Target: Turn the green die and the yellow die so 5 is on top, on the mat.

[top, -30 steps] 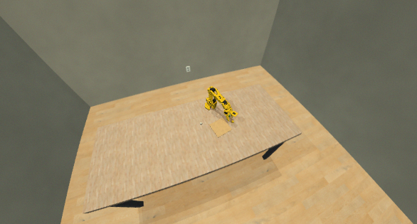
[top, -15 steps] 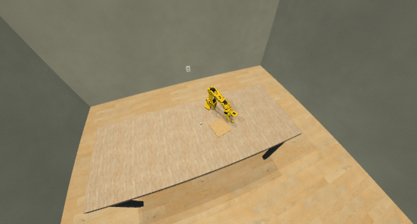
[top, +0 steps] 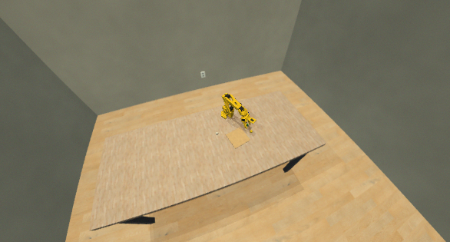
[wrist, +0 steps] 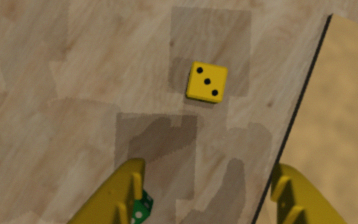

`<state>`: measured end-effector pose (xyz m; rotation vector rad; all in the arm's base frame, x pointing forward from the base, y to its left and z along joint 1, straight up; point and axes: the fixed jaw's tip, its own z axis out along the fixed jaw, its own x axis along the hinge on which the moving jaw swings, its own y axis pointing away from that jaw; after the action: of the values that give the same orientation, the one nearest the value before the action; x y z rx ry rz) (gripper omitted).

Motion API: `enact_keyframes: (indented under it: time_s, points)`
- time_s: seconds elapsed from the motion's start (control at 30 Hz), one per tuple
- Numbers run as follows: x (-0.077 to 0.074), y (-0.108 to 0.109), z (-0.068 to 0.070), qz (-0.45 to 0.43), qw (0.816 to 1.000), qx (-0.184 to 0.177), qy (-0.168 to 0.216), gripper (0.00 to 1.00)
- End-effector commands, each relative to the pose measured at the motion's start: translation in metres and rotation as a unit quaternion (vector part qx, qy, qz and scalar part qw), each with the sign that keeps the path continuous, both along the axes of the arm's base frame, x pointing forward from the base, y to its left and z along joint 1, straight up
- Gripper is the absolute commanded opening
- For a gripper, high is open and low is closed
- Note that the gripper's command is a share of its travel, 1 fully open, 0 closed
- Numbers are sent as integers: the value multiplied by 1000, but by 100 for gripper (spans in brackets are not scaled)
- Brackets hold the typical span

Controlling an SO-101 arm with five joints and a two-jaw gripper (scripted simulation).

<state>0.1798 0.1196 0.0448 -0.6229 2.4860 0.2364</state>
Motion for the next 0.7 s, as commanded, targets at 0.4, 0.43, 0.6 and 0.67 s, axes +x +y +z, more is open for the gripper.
enact_keyframes:
  time_s: [0.4, 0.43, 0.6, 0.67]
  points:
    - [-44, 0, 7, 65, 998, 14, -22, 25]
    - [-45, 0, 7, 67, 997, 14, -22, 25]
    - [-46, 0, 7, 68, 997, 14, -22, 25]
    - [-46, 0, 7, 68, 997, 14, -22, 25]
